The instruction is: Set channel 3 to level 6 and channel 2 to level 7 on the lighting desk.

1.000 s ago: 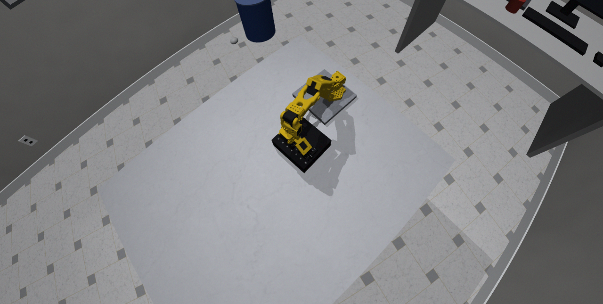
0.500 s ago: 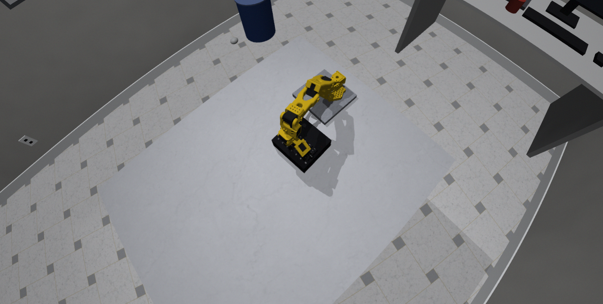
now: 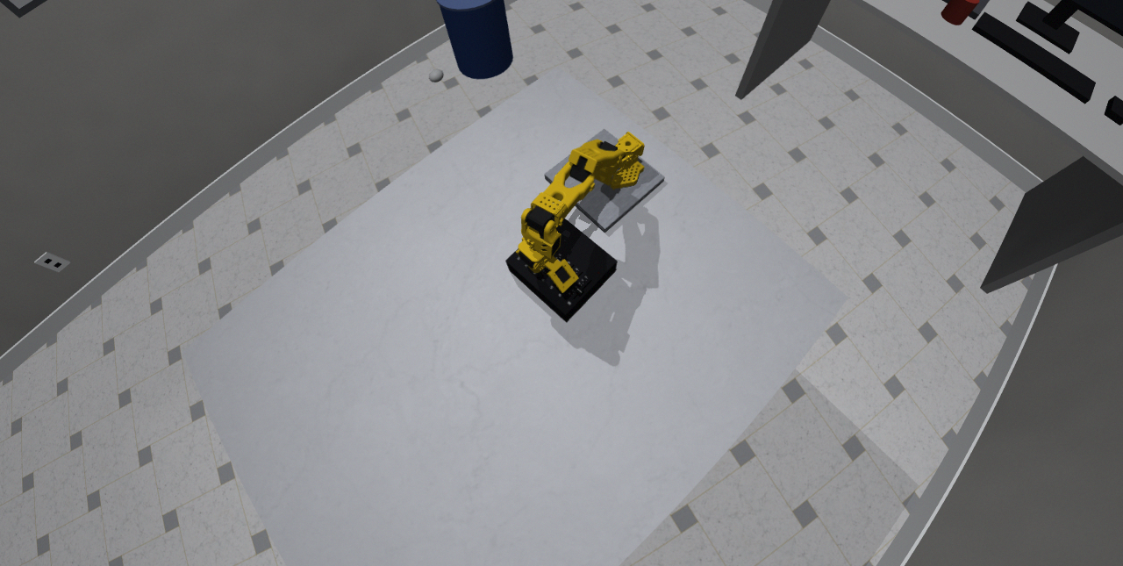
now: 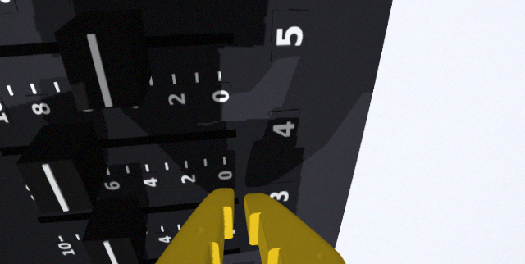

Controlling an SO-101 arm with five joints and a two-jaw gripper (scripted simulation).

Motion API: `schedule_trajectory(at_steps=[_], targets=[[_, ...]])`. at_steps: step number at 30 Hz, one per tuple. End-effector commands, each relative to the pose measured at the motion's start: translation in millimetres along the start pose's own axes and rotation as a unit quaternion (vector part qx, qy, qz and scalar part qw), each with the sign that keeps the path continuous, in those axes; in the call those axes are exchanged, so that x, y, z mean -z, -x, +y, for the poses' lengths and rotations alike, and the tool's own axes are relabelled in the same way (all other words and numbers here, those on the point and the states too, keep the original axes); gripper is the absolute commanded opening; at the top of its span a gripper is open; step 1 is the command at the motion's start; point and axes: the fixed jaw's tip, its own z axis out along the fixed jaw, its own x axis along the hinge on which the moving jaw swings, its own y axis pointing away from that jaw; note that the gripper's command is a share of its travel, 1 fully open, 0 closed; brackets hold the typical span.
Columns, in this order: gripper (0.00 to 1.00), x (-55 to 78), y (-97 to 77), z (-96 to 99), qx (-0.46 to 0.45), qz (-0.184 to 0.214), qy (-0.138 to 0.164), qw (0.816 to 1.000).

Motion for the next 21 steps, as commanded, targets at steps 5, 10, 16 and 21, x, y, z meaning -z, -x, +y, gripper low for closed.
schedule_trajectory(at_steps=[5,10,16,21], targets=[[0.0,-12.1,-1.4,5.2,0.004,0.005,0.024,1.0],[0.0,-11.6,-2.2,6.4,0.004,0.006,0.027,1.0],[0.0,-9.9,-4.7,10.3,0.004,0.008,0.038,0.999],[0.0,-9.5,-5.2,11.0,0.004,0.008,0.039,0.999]])
